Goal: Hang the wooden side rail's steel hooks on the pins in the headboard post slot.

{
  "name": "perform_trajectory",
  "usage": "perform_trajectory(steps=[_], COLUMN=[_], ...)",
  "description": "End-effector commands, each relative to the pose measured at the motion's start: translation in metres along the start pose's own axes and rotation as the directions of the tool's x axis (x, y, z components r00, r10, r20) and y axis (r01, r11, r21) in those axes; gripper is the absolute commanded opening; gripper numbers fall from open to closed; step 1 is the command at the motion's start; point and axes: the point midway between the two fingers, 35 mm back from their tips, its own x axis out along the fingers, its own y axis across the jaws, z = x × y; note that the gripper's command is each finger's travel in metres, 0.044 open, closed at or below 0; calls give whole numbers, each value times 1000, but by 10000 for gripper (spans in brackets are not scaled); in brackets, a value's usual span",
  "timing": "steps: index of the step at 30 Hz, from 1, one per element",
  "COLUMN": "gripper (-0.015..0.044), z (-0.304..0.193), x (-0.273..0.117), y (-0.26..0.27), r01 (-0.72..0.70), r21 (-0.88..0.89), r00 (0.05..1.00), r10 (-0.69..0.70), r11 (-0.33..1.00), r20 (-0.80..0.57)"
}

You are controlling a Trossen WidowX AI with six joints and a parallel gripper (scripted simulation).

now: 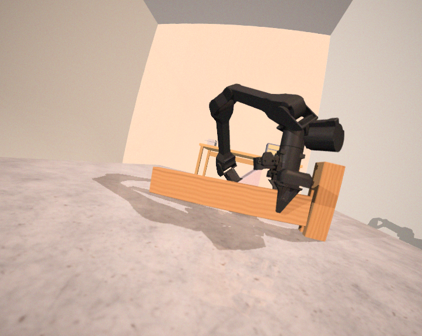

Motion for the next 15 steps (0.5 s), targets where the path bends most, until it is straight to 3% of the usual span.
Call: perform_trajectory(steps=[1,6,15], gripper=[315,440,440], z=[0,0,2], x=[0,-25,-40], y=[0,1,0], r01=[0,1,1], r21=[0,0,-1], r00=[1000,1000,1000], r10=[0,-1,-1], r11=[1000,1000,1000], r20=[0,-6,-9])
